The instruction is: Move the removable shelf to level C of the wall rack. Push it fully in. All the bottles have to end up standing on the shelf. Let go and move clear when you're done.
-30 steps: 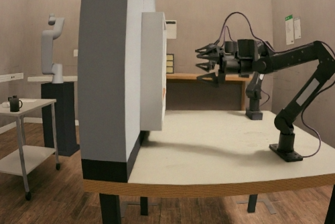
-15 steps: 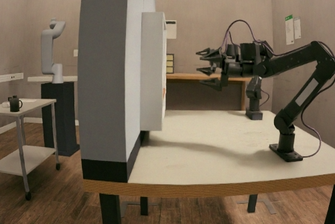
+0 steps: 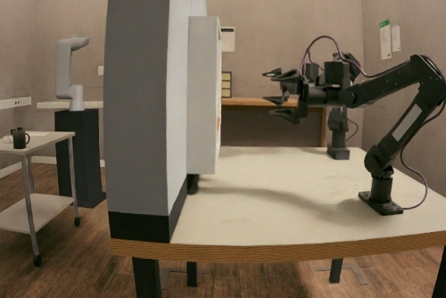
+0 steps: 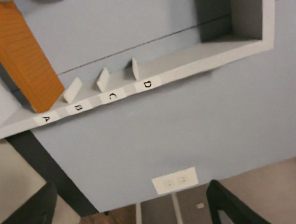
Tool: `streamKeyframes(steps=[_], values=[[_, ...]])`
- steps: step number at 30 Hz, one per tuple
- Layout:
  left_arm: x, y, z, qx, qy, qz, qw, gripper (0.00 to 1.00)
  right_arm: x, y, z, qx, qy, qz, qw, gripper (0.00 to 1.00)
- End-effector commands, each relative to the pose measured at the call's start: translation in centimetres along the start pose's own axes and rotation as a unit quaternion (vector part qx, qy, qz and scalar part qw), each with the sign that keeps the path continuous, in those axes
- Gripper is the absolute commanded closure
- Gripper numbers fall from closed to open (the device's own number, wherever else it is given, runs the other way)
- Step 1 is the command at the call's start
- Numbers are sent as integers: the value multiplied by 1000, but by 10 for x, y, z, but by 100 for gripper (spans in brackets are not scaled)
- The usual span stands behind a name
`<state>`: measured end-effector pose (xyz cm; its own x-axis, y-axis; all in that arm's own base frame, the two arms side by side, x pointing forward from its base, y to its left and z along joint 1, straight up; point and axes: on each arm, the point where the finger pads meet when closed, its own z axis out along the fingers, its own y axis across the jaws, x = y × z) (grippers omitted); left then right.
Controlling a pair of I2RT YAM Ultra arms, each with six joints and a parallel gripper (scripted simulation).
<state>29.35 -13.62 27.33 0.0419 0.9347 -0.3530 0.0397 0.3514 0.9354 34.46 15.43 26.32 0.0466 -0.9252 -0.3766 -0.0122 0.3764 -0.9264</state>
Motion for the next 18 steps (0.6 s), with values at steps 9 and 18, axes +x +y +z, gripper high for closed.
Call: streamKeyframes(steps=[9, 18], values=[[-6, -8, -6, -15, 6, 46, 999, 0, -3, 22, -3, 1, 5, -59, 998, 0], [-13, -21, -12, -14, 5, 92, 996, 0, -10, 37, -6, -1, 4, -105, 994, 0]])
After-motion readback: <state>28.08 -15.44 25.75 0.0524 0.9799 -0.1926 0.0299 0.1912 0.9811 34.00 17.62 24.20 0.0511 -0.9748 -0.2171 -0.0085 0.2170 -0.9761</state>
